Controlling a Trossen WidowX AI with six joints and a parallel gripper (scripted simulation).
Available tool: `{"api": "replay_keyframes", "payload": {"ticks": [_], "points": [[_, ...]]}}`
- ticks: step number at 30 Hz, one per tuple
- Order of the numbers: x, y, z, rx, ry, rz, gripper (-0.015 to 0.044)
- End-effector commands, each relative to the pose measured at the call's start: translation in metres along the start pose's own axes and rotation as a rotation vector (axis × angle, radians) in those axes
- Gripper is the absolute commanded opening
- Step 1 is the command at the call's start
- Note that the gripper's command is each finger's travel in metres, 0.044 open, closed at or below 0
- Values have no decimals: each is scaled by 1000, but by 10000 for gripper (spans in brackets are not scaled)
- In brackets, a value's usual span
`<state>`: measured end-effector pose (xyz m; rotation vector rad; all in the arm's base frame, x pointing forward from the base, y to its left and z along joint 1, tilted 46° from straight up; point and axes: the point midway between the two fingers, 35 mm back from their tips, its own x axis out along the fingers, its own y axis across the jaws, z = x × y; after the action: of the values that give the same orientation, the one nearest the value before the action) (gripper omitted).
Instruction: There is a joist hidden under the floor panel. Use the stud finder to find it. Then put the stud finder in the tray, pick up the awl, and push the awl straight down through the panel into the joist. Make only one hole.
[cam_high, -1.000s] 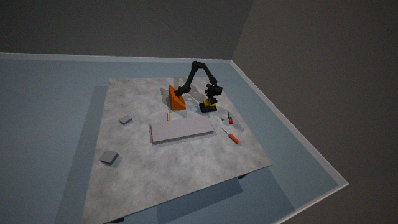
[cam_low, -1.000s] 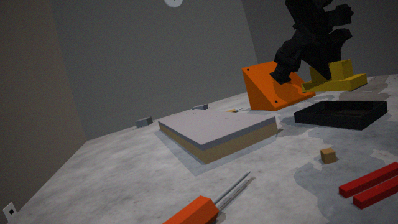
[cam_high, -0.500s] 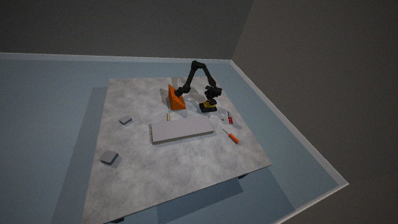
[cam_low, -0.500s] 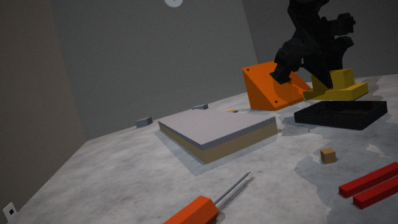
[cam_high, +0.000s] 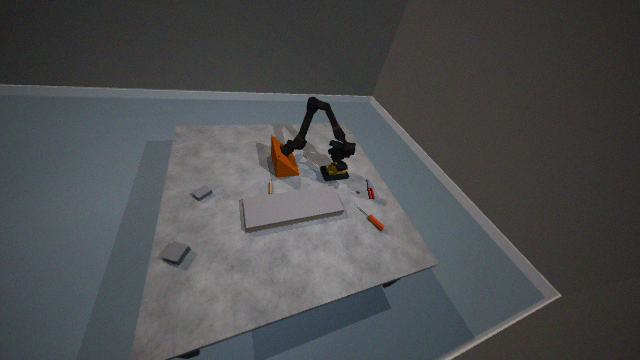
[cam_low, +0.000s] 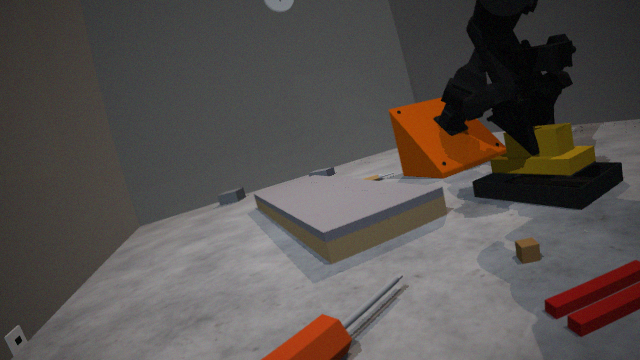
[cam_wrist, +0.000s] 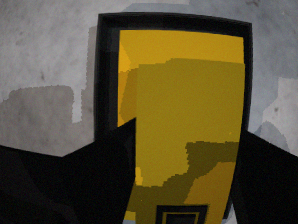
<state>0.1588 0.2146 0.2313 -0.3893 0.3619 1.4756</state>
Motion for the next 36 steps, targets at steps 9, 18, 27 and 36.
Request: {"api": "replay_keyframes", "payload": {"ticks": [9, 18, 27, 36], "points": [[12, 1, -5, 8, -2, -3, 0], [26, 2, -8, 9, -6, -3, 0], [25, 3, -6, 3, -10, -1, 105], [23, 2, -6, 2, -8, -1, 341]]}}
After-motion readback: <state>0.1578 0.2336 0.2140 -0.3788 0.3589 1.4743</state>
